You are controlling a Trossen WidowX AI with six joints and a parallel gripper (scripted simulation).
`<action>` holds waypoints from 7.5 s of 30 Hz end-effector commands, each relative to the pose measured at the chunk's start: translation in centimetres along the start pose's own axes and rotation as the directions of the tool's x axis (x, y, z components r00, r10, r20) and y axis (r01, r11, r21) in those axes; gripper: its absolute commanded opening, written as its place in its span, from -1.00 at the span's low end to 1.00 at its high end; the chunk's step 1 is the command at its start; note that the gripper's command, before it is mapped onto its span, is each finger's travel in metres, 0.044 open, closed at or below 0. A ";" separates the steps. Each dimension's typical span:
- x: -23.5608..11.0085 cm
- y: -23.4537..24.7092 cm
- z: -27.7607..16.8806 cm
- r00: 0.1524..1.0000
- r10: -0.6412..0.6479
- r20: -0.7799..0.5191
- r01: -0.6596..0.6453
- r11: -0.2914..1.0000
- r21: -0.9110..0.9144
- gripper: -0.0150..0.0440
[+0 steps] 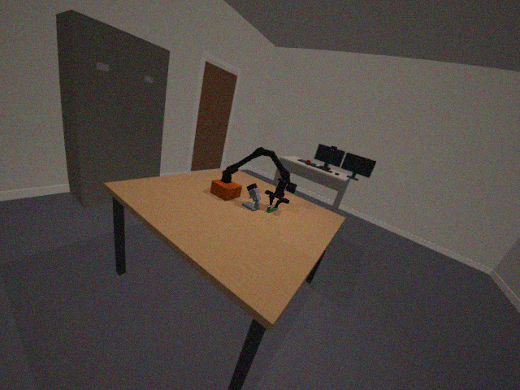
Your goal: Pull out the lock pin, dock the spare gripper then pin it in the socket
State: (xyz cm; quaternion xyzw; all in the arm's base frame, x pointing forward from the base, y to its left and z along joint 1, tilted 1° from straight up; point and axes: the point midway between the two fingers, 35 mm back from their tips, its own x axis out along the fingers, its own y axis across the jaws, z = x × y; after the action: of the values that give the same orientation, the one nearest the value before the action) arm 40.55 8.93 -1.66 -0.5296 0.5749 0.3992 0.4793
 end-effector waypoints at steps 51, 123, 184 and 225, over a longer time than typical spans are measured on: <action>-4.8 0.1 -1.3 1.000 0.001 -0.002 -0.001 1.000 -0.003 -0.49; -2.1 8.8 -2.0 1.000 0.027 0.005 -0.027 1.000 -0.016 -0.49; -0.8 8.9 -6.5 0.999 0.052 0.004 -0.052 0.998 -0.023 -0.49; -3.2 9.1 -6.0 0.997 0.071 -0.005 -0.072 0.997 -0.031 0.19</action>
State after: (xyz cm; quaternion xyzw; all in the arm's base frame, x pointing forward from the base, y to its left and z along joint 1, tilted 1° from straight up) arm 30.59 4.43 1.66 -0.5175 0.5886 0.4243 0.4536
